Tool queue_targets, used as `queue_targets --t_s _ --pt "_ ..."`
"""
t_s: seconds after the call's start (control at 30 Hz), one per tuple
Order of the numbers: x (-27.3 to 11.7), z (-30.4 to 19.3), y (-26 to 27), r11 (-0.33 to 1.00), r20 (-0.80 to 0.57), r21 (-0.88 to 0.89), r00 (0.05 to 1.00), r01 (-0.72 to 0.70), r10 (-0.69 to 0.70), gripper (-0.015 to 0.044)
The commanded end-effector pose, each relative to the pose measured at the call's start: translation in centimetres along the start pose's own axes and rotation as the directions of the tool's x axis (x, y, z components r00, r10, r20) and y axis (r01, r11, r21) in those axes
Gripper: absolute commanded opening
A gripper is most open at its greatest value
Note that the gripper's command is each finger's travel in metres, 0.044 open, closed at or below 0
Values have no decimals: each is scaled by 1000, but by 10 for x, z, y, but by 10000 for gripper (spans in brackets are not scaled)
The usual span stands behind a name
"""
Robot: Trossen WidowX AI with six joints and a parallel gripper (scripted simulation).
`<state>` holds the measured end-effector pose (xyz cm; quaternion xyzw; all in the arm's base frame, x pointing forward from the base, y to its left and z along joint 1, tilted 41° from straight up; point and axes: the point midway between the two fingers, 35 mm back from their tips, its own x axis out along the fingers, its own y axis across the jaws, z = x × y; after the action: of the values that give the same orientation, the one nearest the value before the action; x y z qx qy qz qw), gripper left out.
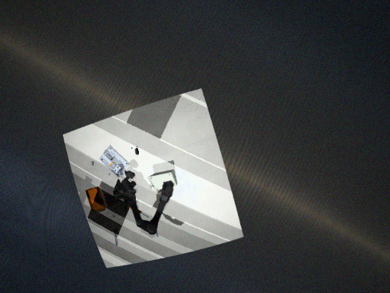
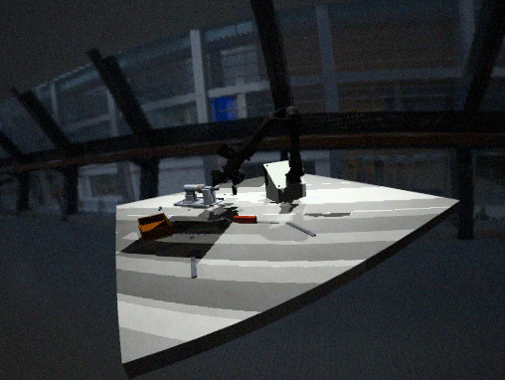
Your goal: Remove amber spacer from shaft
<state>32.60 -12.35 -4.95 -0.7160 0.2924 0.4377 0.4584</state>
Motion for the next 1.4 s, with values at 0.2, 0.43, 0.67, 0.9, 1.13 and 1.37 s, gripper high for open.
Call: queue_targets --t_s 0.2,0.43,0.67,0.9,1.13,1.37 --pt "0 3 0 1000 25 -5 1000 3 -3 440" --pt "0 3 0 1000 25 -5 1000 3 -3 440" --pt "2 3 0 1000 25 -5 1000 3 -3 440" --pt "12 3 -1 1000 25 -5 1000 3 -3 440" --pt "23 3 -1 1000 25 -5 1000 4 -4 440" --pt "35 4 -1 1000 25 -5 1000 4 -4 440"
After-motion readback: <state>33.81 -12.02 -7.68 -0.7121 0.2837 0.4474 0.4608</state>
